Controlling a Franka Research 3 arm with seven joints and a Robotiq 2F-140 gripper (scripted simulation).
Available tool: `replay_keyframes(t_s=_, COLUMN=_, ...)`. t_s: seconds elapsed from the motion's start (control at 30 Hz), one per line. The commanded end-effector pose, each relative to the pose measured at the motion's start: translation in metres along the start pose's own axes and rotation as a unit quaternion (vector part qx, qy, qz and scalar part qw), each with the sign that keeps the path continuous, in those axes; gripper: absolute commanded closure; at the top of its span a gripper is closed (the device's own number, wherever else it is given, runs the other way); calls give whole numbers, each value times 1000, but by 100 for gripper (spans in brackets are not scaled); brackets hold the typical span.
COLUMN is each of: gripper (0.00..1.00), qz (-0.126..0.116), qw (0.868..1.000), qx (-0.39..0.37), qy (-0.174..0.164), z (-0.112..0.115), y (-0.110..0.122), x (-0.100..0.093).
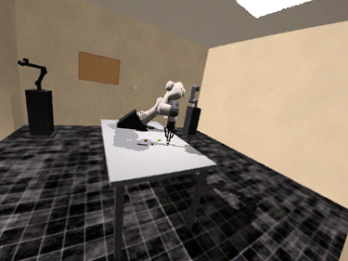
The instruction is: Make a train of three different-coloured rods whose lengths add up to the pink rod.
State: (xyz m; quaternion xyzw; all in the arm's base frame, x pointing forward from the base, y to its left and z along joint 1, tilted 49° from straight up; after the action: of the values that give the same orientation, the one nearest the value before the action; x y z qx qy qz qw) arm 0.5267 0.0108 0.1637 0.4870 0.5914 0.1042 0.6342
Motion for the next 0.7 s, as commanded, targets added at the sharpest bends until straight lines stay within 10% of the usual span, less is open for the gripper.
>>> replay_keyframes(t_s=0.0, gripper=97, qz=-1, qw=1000, qx=-1, qy=0, z=0, y=-2, x=-2)
replay_keyframes(t_s=0.67, gripper=97, qz=-1, qw=1000, qx=-1, qy=0, z=0, y=-2, x=-95)
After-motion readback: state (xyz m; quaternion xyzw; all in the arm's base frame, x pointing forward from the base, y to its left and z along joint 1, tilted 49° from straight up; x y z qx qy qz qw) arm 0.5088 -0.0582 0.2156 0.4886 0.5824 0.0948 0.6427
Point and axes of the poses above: the point where the finger pads meet when closed, its own x axis out along the fingers, its own y axis across the jaws, z = x × y, the point moved 1 cm from there along -x, back along the fingers, and after that the axes turned 3 degrees about -x, right-handed, at the moved point
